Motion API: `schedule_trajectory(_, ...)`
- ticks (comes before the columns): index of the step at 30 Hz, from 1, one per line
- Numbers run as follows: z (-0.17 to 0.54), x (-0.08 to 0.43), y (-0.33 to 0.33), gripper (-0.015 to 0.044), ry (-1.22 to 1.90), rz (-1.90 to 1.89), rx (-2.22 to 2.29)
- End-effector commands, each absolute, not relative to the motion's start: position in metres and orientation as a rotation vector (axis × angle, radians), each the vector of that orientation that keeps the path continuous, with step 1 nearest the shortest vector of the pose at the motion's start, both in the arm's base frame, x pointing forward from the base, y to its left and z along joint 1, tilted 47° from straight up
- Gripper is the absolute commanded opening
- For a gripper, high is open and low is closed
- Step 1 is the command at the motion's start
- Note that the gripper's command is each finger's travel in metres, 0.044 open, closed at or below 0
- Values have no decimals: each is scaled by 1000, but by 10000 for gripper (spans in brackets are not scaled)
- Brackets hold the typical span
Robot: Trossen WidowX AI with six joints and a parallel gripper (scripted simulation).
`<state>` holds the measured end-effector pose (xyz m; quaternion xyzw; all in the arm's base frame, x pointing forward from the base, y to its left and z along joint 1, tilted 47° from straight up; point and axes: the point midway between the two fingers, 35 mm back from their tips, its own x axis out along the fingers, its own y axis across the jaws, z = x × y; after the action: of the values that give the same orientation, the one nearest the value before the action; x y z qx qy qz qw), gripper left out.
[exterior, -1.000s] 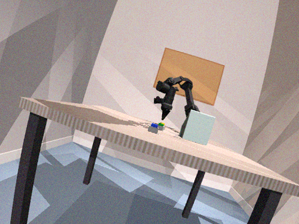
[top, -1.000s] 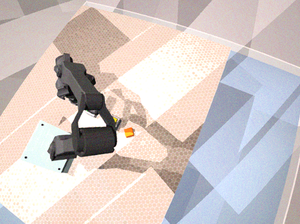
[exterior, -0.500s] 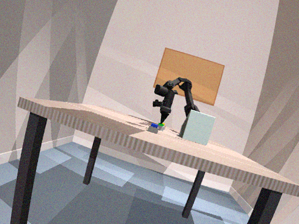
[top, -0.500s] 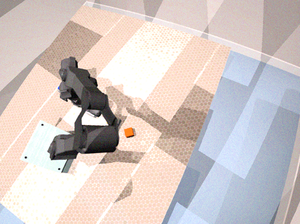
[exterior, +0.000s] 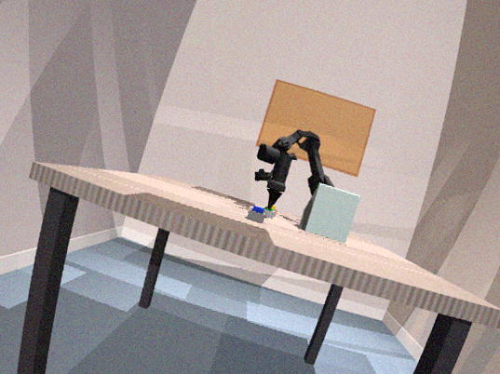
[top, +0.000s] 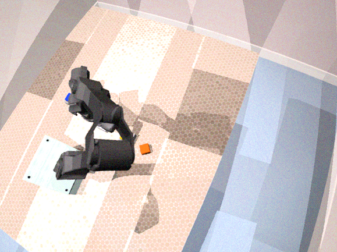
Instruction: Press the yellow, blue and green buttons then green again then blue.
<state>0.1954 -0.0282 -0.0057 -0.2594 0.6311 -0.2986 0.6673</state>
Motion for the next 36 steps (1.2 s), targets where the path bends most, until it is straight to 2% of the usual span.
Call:
schedule_trajectory(1,-6,195,-29,20,1425,-673,-591)
schedule_trajectory(7,-5,196,-27,20,1424,-673,-585)
schedule_trajectory(15,19,195,-1,20,1426,-671,-590)
schedule_trajectory(20,58,193,40,20,1427,-670,-589)
schedule_trajectory(24,60,193,42,20,1427,-670,-589)
schedule_trajectory(36,-22,236,137,20,1426,-662,-579)
